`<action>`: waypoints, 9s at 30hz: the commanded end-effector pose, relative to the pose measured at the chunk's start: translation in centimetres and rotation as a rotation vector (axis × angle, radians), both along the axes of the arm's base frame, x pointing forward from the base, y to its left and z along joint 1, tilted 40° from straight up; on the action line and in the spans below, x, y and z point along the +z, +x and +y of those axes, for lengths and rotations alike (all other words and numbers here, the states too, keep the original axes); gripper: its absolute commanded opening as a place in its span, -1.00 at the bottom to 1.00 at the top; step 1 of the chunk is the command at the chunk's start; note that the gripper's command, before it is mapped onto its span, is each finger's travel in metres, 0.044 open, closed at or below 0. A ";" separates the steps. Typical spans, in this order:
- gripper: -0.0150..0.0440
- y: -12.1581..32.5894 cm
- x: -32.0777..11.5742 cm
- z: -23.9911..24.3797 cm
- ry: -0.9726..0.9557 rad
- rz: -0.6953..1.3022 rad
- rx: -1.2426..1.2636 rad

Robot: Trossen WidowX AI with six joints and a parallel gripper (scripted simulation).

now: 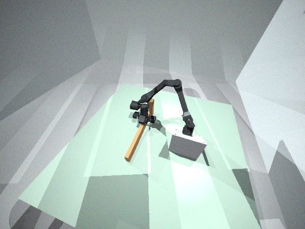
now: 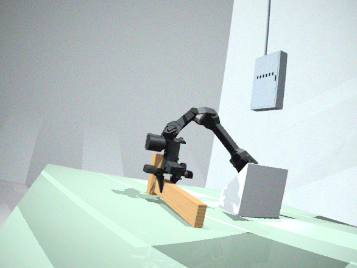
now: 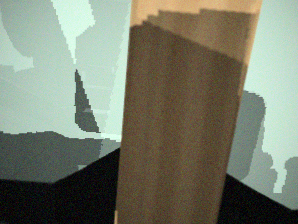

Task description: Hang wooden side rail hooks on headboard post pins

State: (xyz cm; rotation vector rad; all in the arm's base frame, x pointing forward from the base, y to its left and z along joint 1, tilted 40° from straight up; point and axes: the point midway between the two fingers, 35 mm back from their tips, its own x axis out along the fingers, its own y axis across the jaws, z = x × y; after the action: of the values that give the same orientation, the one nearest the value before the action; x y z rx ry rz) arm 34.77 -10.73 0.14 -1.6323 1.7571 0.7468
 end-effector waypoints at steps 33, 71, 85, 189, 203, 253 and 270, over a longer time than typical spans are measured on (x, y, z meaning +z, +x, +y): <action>-0.49 0.3 0.6 0.0 0.000 -0.007 0.011; -0.49 0.2 0.8 -0.4 0.000 -0.007 0.011; -0.49 0.2 0.9 -0.5 0.000 -0.007 0.011; -0.49 0.2 1.7 -1.3 -0.001 -0.007 0.011; -0.49 0.1 1.8 -1.4 -0.001 -0.007 0.011; -0.49 0.0 2.1 -1.9 -0.001 -0.007 0.011; -0.49 0.1 2.3 -2.0 -0.001 -0.007 0.011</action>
State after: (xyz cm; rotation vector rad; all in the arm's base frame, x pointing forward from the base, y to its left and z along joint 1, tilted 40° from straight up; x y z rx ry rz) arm 34.65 -12.92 2.01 -1.6334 1.7562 0.7474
